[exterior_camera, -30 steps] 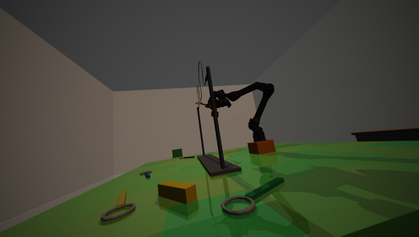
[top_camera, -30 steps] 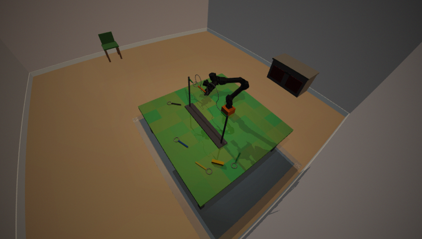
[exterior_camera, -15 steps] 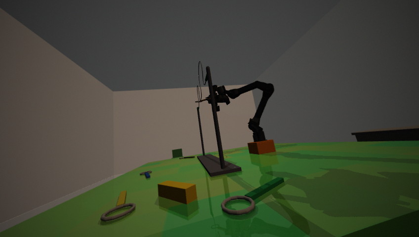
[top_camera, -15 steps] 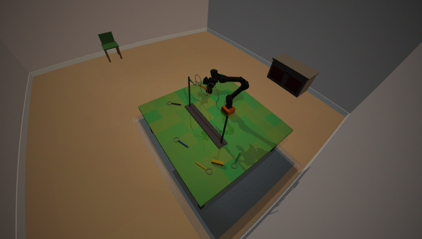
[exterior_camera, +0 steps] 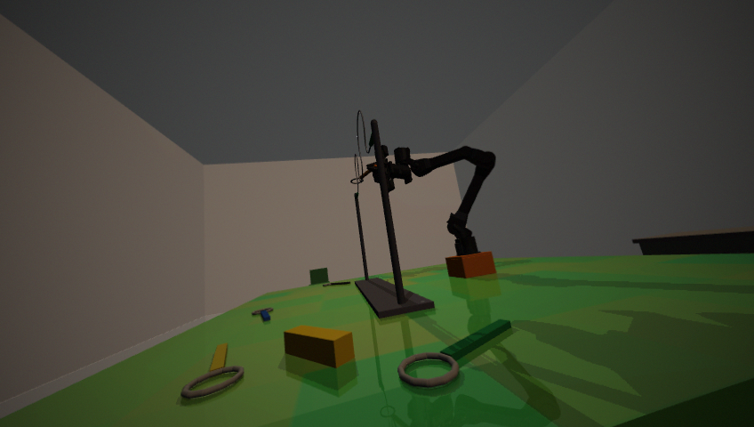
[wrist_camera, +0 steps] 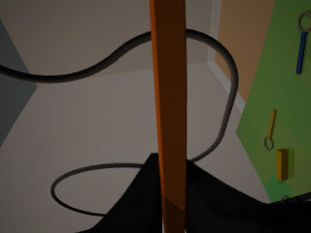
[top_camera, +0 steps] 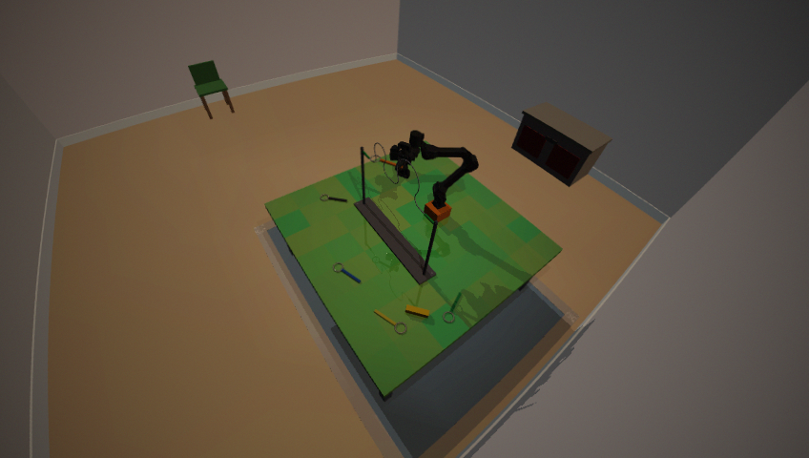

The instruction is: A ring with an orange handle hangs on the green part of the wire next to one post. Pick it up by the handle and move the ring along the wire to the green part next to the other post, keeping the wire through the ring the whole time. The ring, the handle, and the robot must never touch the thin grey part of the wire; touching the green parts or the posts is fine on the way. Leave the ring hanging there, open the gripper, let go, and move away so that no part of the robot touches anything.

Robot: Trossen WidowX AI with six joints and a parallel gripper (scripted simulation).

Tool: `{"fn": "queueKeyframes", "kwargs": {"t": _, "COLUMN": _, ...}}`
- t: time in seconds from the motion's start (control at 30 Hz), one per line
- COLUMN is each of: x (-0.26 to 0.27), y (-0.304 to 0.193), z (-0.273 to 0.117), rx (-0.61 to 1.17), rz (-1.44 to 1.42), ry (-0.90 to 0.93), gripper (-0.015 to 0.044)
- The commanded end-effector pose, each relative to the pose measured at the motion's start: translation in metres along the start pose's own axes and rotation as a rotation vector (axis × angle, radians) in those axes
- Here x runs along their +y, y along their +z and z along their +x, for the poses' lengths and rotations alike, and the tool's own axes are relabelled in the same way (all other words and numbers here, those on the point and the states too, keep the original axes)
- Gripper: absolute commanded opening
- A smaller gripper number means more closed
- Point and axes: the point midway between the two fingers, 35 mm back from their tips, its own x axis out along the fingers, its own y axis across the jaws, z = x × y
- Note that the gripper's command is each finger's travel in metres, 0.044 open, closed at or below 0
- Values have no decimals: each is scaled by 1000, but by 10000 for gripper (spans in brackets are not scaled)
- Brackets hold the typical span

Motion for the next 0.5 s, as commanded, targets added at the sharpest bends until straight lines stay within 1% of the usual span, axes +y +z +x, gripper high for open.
{"fn": "queueKeyframes", "kwargs": {"t": 0.0, "x": 14, "y": -2, "z": 1, "rx": -20, "rz": 56, "ry": 39, "gripper": -150}}
{"fn": "queueKeyframes", "kwargs": {"t": 0.47, "x": 50, "y": 4, "z": -2, "rx": -21, "rz": 243, "ry": 127, "gripper": -150}}
